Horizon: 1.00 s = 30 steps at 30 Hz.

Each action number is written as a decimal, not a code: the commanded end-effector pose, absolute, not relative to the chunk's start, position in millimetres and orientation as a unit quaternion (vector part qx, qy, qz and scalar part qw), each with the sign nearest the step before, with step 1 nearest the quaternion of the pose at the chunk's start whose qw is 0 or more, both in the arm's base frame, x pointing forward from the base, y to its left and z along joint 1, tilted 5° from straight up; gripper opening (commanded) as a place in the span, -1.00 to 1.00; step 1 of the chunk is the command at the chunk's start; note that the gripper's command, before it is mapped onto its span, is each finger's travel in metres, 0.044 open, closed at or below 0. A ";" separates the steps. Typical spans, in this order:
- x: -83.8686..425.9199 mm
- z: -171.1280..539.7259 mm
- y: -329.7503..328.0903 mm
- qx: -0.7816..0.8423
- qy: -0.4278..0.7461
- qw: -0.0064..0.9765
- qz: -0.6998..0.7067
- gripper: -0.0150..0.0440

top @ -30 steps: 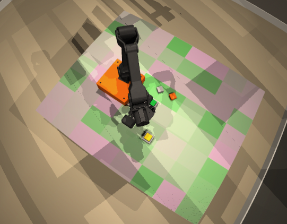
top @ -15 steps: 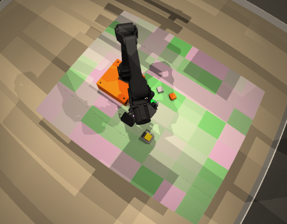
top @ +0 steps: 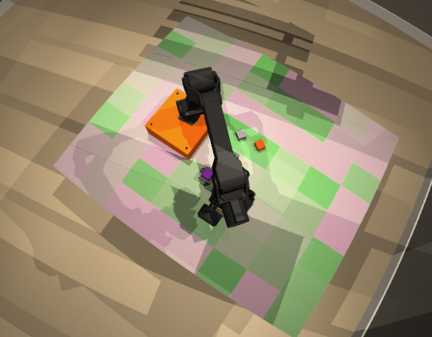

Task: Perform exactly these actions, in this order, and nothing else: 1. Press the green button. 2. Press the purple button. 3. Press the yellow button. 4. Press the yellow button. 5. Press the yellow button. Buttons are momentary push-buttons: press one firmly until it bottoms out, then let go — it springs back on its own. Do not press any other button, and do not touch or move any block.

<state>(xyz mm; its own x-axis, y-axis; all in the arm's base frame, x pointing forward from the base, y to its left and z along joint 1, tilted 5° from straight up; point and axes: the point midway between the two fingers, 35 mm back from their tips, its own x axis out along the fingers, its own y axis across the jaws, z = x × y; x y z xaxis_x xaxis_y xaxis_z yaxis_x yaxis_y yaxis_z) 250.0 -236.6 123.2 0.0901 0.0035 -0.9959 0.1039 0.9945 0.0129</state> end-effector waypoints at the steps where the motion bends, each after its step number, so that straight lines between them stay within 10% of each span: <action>1: 256.7 115.5 -239.9 0.041 0.670 0.740 -0.036 -0.42; 30: 264.2 32.9 -238.9 0.041 0.670 0.740 -0.036 -0.42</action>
<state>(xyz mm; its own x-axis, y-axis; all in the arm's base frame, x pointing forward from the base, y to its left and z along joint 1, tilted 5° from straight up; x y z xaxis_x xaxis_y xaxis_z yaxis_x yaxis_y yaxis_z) 265.9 -241.8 41.1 0.1061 -0.0091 -0.9943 0.1047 0.9945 0.0021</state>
